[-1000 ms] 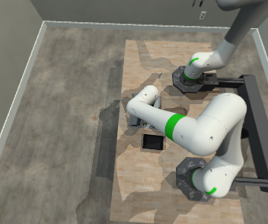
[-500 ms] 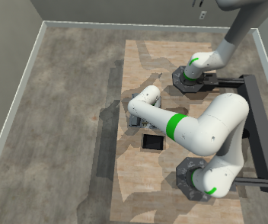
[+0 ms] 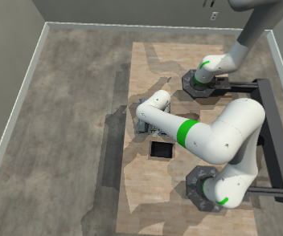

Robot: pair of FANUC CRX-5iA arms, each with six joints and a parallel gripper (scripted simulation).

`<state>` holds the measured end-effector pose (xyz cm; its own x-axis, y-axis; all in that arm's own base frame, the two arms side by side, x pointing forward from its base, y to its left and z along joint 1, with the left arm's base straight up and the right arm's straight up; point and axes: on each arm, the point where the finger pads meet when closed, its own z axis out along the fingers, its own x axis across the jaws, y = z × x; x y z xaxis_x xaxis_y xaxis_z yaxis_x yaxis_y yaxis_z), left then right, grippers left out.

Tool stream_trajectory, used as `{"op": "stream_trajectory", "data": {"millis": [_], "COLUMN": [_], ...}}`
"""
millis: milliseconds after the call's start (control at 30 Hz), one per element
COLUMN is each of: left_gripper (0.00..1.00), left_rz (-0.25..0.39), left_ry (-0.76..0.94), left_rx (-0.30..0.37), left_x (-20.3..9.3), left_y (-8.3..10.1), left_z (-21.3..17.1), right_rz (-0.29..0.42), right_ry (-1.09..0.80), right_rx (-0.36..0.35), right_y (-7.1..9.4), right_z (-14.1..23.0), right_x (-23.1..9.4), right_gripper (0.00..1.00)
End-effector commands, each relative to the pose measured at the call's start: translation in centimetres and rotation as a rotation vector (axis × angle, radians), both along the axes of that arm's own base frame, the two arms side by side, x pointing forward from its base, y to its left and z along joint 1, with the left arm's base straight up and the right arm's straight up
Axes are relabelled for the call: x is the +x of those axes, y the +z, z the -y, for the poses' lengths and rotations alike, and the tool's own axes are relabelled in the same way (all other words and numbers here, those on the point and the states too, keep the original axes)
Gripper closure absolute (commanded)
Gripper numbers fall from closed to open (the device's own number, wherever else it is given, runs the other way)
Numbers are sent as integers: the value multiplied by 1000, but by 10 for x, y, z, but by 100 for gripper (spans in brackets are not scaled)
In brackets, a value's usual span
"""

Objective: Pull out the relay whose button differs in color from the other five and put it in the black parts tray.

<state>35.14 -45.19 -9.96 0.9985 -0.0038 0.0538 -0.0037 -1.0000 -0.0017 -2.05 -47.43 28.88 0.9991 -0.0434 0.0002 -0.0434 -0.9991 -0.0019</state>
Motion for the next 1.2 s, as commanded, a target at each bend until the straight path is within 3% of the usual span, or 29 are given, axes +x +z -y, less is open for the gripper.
{"op": "stream_trajectory", "data": {"millis": [0, 1167], "left_gripper": [100, 100], "left_rz": [3, 53], "left_ry": [0, 0], "left_rx": [-2, -2], "left_x": [1, -1], "left_y": [1, 1], "left_z": [1, 1], "right_rz": [0, 0], "right_ry": [0, 0], "right_rx": [-2, -2], "right_y": [1, 1], "right_z": [0, 0], "right_x": [0, 0], "right_gripper": [0, 0]}}
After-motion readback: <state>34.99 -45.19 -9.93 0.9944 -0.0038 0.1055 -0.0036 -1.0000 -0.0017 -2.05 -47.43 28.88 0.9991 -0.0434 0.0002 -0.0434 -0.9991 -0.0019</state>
